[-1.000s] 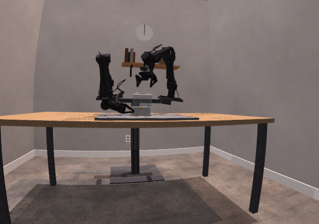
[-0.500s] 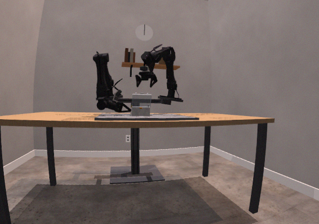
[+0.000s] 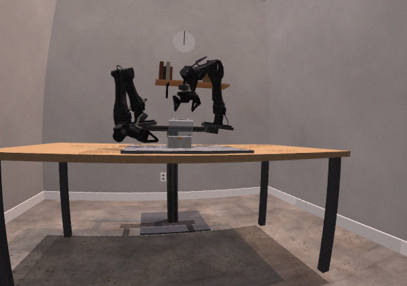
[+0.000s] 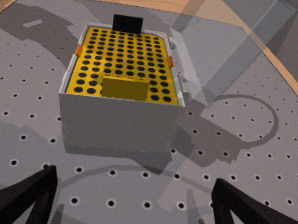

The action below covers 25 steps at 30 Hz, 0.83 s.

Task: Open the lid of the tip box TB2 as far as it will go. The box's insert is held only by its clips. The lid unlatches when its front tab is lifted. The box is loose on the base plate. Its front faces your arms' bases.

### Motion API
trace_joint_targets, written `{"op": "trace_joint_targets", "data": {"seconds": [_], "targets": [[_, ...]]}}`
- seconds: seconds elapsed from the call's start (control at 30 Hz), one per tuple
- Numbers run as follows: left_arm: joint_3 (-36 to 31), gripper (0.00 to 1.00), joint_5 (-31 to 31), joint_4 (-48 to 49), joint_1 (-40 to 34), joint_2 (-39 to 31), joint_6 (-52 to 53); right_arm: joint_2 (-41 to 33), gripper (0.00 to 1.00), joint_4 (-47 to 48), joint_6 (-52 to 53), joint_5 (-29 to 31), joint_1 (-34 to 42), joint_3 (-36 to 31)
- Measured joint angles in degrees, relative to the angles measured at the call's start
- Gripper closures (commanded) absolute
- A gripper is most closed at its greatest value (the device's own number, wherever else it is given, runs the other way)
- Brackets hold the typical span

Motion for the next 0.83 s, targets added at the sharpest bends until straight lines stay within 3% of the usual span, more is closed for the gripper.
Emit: {"op": "trace_joint_targets", "data": {"seconds": [0.83], "targets": [[0.0, 0.0, 0.0, 0.0, 0.0, 0.0, 0.0, 0.0, 0.0, -4.4, -4.1, 0.0, 0.4, 0.0]]}}
